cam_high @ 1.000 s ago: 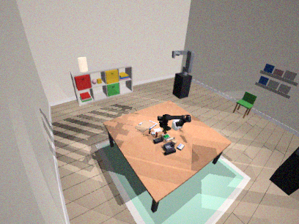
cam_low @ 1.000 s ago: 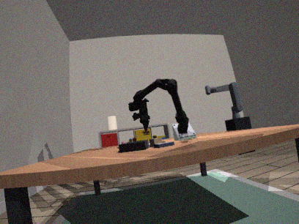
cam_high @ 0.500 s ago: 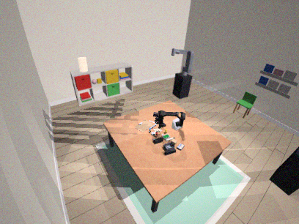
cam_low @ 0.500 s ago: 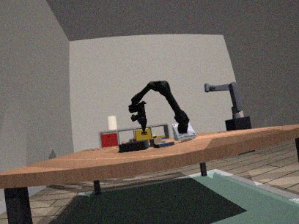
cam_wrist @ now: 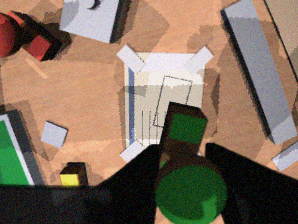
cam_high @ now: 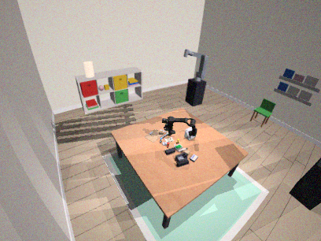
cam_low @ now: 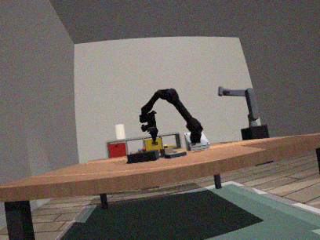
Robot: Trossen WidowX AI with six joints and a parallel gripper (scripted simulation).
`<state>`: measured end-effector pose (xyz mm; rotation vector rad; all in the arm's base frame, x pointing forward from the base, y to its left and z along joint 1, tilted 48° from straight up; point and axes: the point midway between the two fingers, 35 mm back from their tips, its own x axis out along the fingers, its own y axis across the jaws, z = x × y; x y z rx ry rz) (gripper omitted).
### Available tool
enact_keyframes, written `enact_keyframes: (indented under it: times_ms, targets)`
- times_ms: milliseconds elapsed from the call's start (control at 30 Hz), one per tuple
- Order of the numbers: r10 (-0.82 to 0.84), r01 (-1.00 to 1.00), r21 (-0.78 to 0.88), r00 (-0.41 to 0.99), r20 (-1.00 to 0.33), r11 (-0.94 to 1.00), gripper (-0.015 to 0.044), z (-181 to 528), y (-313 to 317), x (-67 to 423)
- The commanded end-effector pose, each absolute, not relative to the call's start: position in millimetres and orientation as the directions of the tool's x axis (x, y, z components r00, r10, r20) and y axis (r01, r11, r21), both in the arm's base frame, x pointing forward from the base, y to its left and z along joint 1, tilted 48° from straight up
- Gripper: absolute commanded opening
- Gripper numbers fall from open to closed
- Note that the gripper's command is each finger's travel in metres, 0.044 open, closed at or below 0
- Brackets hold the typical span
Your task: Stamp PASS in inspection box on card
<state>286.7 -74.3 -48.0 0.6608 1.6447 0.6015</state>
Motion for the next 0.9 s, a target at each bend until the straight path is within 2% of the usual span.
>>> enact_keyframes:
  times_ms: [0, 867]
  targets:
    - [0.707, 0.091, 0.702, -0.136, -0.694, 0.706, 0.0000, -51.5, -74.3, 287.0]
    - [0.707, 0.092, 0.702, -0.134, -0.695, 0.707, 0.0000, -63.9, -62.1, 286.0]
